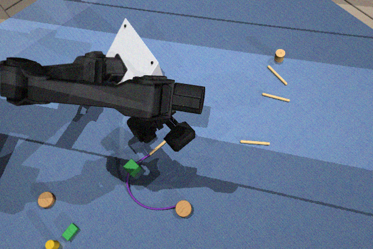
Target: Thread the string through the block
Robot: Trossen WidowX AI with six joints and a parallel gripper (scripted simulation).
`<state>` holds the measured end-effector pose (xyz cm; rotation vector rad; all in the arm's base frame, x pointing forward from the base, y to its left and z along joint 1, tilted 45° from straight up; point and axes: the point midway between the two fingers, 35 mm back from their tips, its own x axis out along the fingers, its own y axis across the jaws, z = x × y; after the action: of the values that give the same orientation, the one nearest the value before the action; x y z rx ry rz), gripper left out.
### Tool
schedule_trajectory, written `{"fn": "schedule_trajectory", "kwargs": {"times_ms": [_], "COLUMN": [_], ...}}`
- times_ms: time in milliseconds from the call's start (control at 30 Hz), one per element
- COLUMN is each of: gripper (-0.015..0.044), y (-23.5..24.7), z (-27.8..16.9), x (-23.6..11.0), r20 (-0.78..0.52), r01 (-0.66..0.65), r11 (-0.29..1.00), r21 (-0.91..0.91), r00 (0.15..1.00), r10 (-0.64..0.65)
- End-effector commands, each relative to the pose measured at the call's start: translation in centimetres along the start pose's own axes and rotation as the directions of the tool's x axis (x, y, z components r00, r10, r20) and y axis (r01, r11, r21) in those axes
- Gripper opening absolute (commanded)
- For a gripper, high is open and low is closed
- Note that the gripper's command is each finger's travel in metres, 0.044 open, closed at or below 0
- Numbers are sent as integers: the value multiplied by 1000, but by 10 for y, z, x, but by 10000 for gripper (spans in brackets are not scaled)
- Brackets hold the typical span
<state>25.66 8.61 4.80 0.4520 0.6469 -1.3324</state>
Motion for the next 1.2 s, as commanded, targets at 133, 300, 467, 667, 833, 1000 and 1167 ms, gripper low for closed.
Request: {"fn": "schedule_trajectory", "kwargs": {"times_ms": [133, 300, 467, 667, 833, 1000, 1167], "gripper": [440, 440, 440, 440, 440, 440, 440], "y": [1, 2, 2, 2, 2, 2, 2], "z": [1, 0, 0, 0, 0, 0, 0], "x": [-24, -22, -22, -22, -22, -22, -22], "r20": [-3, -4, -4, -4, -4, -4, -4], "r01": [-2, -13, -13, -13, -13, -13, -13], "r11": [1000, 1000, 1000, 1000, 1000, 1000, 1000], "r21": [4, 0, 0, 0, 0, 0, 0], "r00": [1000, 1000, 1000, 1000, 1000, 1000, 1000], "r10": [2, 13, 13, 13, 13, 13, 13]}}
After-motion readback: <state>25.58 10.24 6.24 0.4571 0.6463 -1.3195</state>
